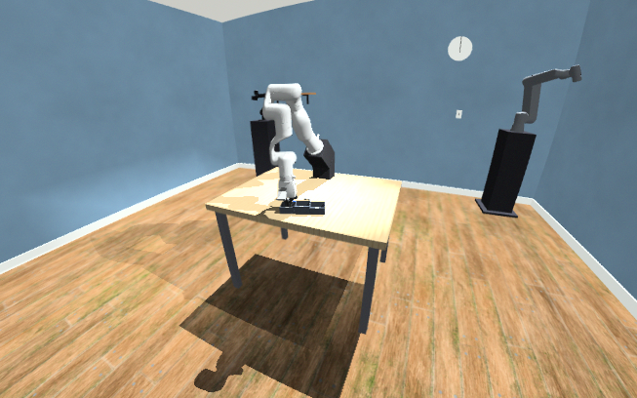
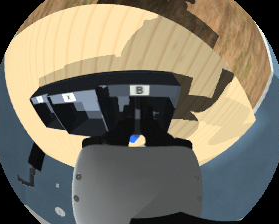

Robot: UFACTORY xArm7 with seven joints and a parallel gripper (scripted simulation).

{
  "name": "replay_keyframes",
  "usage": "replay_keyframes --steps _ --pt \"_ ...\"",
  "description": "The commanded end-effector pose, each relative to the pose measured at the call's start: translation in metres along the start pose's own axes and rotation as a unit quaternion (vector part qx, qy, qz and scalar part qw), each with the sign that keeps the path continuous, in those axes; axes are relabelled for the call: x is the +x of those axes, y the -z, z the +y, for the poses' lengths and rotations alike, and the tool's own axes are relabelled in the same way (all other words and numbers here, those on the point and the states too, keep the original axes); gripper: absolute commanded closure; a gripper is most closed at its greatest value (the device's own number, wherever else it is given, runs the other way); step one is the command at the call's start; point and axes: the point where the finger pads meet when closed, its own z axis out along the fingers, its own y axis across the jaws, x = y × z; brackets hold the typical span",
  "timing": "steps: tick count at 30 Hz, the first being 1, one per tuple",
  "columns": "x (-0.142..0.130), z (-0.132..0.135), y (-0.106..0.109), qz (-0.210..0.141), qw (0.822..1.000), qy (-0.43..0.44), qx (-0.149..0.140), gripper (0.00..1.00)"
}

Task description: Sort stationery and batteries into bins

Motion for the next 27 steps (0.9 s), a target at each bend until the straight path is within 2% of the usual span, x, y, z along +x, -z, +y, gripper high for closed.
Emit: replay_keyframes --steps 1,18,27 --pt "0.001 0.0 0.0 0.001 1.0 0.0 0.0 0.93" --pt "0.001 0.0 0.0 0.001 1.0 0.0 0.0 0.93" --pt "0.001 0.0 0.011 0.001 1.0 0.0 -0.001 0.93"
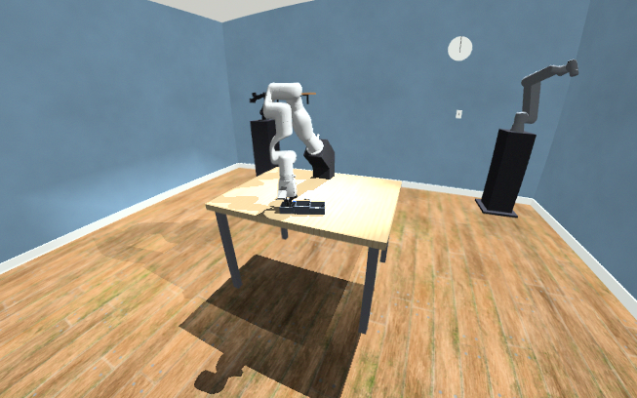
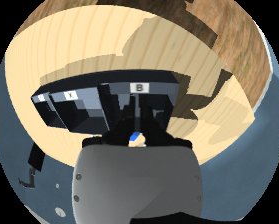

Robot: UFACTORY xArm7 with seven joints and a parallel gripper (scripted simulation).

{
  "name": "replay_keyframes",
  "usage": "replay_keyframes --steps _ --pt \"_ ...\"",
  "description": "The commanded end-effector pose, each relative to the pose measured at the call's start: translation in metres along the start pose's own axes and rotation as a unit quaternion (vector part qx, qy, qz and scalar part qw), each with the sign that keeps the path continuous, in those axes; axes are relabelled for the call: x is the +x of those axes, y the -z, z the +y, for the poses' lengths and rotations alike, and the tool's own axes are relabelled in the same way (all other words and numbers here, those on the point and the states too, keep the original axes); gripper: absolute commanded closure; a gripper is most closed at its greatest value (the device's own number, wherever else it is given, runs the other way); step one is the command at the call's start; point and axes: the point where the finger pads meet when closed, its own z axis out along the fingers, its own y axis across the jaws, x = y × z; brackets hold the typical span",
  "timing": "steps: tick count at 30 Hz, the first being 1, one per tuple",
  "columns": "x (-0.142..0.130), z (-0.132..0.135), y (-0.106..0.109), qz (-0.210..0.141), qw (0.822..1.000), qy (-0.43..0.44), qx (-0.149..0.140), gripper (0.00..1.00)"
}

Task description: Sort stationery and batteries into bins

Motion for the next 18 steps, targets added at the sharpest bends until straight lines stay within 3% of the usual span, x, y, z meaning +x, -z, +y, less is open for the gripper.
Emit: replay_keyframes --steps 1,18 --pt "0.001 0.0 0.006 -0.001 1.0 0.0 0.002 0.93" --pt "0.001 0.0 0.025 0.0 1.0 0.0 0.002 0.93"
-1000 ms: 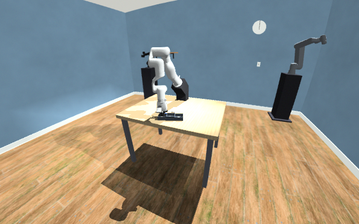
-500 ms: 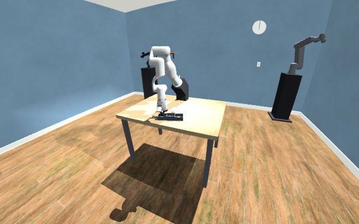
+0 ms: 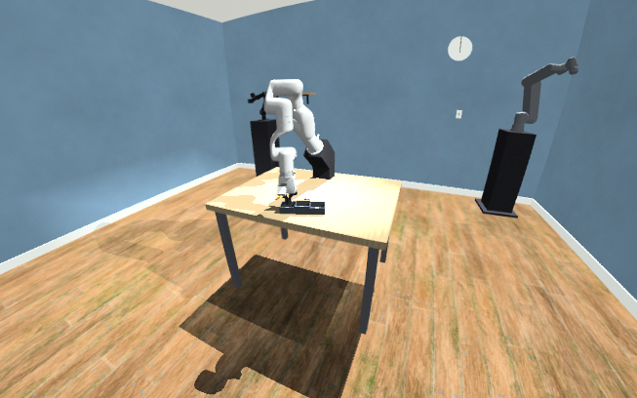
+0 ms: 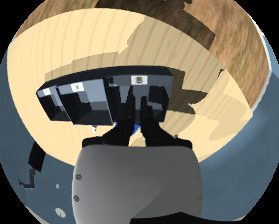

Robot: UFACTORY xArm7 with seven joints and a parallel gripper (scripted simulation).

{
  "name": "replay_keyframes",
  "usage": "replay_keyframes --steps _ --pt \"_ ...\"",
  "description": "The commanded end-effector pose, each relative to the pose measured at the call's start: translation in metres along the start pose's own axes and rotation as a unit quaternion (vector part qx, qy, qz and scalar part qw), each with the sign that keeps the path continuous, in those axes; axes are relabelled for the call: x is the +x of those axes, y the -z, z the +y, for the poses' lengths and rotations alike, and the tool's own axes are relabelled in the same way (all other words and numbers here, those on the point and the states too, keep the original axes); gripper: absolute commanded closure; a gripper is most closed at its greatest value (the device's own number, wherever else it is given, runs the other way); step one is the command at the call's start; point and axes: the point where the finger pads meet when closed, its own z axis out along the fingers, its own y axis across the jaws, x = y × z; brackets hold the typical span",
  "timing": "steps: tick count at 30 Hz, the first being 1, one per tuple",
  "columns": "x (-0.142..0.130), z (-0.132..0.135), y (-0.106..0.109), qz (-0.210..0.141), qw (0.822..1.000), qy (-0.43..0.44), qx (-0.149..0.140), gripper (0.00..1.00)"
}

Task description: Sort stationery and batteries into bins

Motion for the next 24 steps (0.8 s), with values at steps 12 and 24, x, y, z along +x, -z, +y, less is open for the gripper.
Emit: replay_keyframes --steps 12,24 --pt "0.001 0.001 0.035 -0.003 1.0 0.001 0.007 0.93" --pt "-0.001 -0.024 0.035 -0.003 1.0 0.001 0.007 0.93"
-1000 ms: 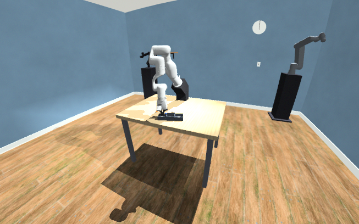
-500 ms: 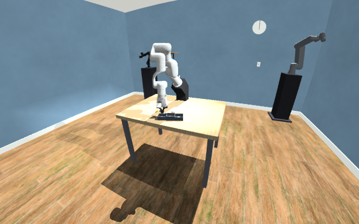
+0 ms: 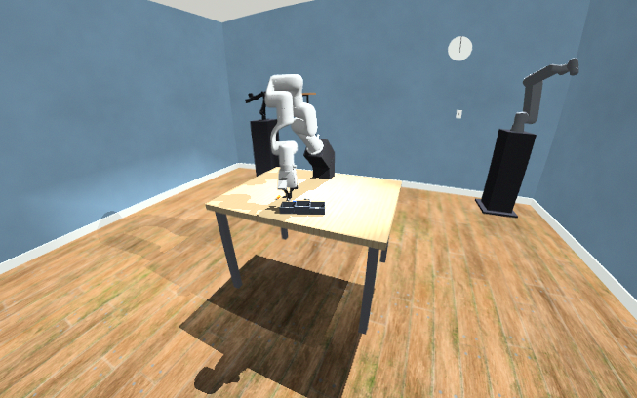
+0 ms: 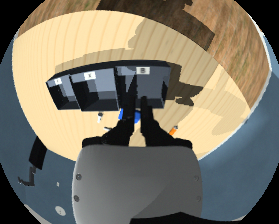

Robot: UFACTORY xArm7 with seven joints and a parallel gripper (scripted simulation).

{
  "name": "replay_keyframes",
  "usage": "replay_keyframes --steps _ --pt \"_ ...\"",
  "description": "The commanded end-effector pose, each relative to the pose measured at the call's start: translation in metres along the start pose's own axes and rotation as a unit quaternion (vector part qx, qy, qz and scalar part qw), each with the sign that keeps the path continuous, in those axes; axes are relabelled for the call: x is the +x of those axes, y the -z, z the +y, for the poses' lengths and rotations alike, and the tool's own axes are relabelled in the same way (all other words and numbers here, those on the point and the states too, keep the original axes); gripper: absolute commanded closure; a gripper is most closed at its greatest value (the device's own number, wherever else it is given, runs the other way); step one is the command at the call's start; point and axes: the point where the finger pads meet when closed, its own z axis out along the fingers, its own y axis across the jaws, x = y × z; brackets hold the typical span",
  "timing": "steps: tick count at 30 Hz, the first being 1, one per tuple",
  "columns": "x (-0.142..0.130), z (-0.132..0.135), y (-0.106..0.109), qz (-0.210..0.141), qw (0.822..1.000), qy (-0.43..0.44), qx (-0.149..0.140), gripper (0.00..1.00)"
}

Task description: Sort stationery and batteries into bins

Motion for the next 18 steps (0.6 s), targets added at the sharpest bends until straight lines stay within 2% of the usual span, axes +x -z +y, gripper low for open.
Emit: replay_keyframes --steps 1,8,10,14,18 --pt "-0.001 -0.024 0.001 0.0 1.0 0.001 0.002 0.93" --pt "-0.004 -0.059 0.001 0.0 1.0 0.001 0.002 0.93" --pt "-0.004 -0.059 0.001 0.0 1.0 0.001 0.002 0.93" --pt "-0.006 -0.078 0.001 0.0 1.0 0.001 0.002 0.93" --pt "-0.006 -0.078 0.001 0.0 1.0 0.001 0.002 0.93"
